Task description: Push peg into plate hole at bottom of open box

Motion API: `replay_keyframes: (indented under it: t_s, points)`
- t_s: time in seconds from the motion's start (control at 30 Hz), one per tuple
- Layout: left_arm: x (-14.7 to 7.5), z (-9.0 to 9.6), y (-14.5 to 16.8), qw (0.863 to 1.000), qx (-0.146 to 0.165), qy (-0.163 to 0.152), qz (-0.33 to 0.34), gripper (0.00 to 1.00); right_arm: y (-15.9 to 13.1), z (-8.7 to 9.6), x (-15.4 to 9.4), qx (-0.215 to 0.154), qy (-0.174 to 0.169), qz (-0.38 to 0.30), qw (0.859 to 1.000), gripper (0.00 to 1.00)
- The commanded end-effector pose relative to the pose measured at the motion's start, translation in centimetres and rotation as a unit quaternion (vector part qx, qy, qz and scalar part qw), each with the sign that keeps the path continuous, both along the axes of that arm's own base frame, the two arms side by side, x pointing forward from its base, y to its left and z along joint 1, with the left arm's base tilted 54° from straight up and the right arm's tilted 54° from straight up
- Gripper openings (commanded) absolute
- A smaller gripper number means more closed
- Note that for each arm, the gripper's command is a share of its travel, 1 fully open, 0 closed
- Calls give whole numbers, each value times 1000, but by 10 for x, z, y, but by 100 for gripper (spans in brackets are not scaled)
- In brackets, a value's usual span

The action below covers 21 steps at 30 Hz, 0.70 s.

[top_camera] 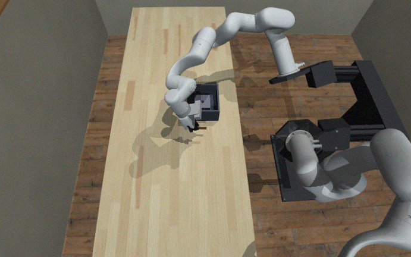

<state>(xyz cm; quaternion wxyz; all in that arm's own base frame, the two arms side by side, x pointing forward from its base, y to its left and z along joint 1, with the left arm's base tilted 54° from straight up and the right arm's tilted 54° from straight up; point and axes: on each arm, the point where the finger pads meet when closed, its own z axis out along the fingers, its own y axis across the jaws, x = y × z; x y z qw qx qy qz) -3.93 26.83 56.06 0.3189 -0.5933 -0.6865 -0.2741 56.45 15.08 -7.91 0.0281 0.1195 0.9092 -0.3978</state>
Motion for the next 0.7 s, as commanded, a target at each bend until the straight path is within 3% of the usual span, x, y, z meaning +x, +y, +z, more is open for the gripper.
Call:
replay_keyframes:
  t_s: [0.0,0.43,0.67]
  points:
    - [0,1,-1,1000,2,-1,0,100,4,1,0,2,-2,2,1000,0]
    - [0,1,-1,1000,2,-1,0,100,4,1,1,-5,-19,20,1000,0]
    - [0,1,-1,1000,2,-1,0,100,4,1,1,-17,-53,58,997,0]
